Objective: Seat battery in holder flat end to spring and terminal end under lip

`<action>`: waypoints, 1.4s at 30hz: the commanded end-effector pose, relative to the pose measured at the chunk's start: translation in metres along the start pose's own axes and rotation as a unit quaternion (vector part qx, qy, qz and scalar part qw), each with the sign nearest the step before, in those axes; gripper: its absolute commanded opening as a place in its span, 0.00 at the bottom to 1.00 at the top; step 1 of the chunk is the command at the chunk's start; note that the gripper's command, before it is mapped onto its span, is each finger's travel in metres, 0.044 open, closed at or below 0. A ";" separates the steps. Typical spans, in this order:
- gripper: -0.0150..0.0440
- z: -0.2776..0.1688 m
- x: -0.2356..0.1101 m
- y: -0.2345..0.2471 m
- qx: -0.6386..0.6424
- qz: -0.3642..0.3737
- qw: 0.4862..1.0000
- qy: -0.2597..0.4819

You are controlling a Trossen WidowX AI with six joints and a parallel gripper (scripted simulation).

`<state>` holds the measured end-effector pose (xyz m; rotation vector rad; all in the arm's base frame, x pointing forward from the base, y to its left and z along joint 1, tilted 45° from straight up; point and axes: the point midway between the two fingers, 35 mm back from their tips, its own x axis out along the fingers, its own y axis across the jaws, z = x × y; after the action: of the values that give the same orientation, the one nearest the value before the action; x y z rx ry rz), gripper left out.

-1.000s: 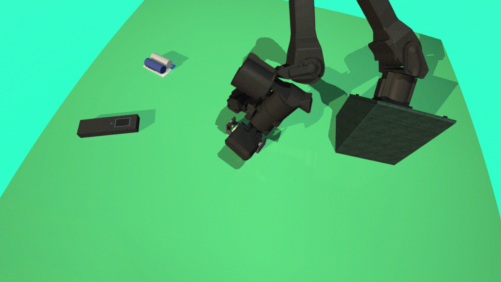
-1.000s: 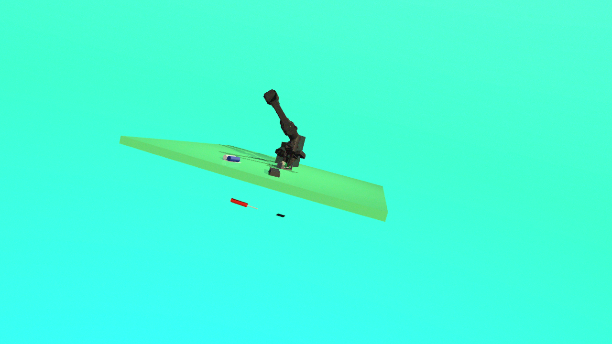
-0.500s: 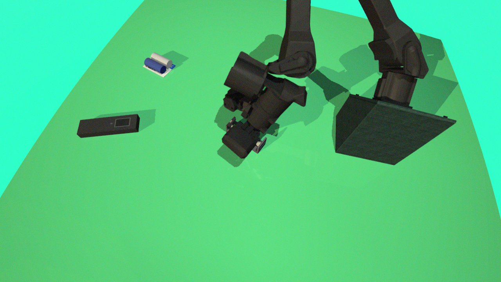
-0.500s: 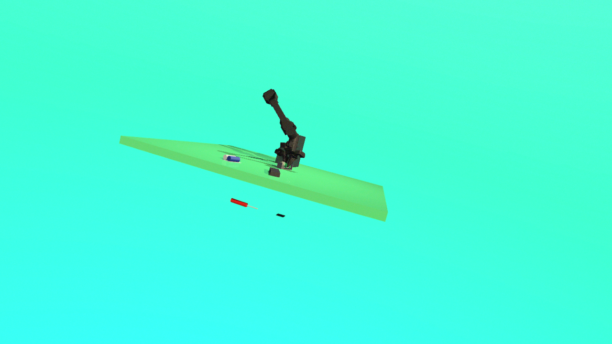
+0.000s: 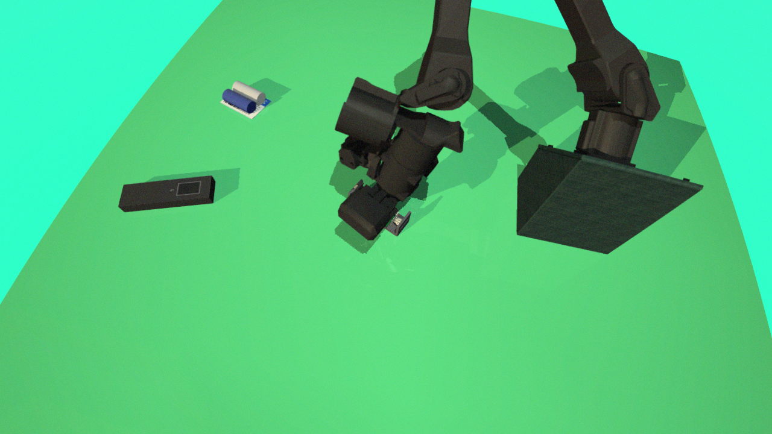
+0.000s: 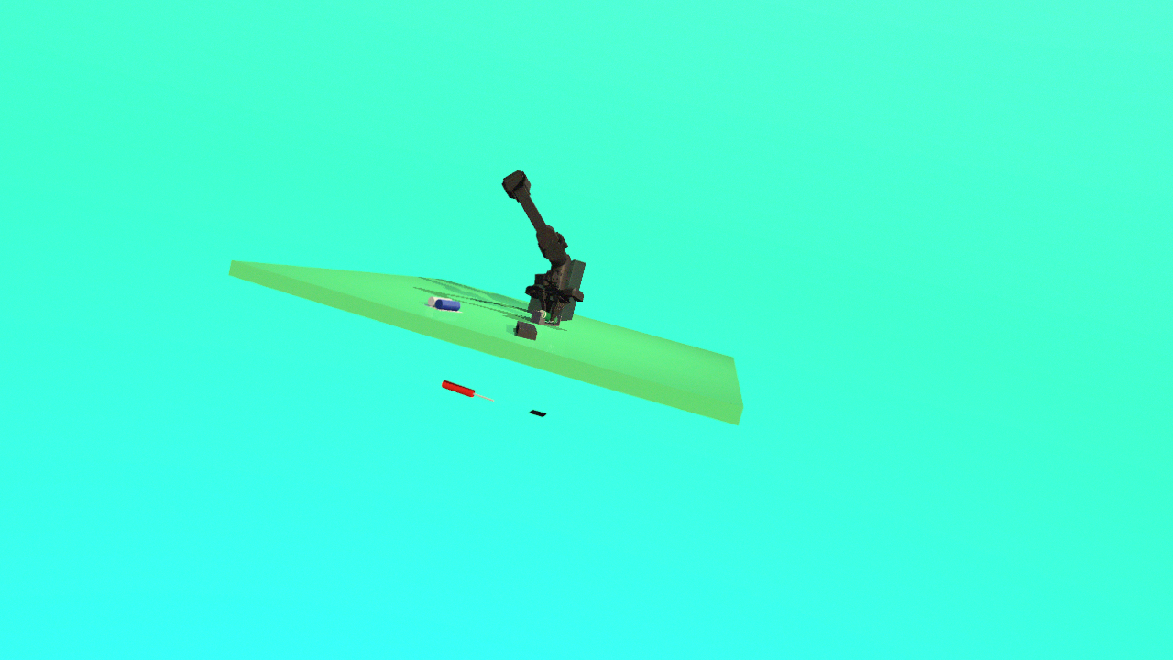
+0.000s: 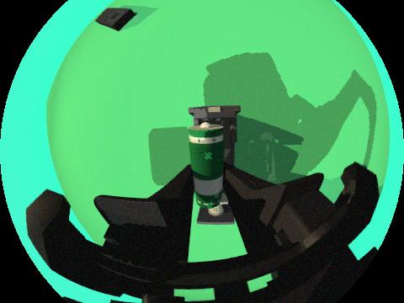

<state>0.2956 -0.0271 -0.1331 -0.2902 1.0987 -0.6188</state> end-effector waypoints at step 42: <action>0.40 -0.002 0.003 -0.008 0.011 0.008 0.987 0.161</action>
<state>0.3001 -0.0299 -0.1281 -0.1792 1.3541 -0.6613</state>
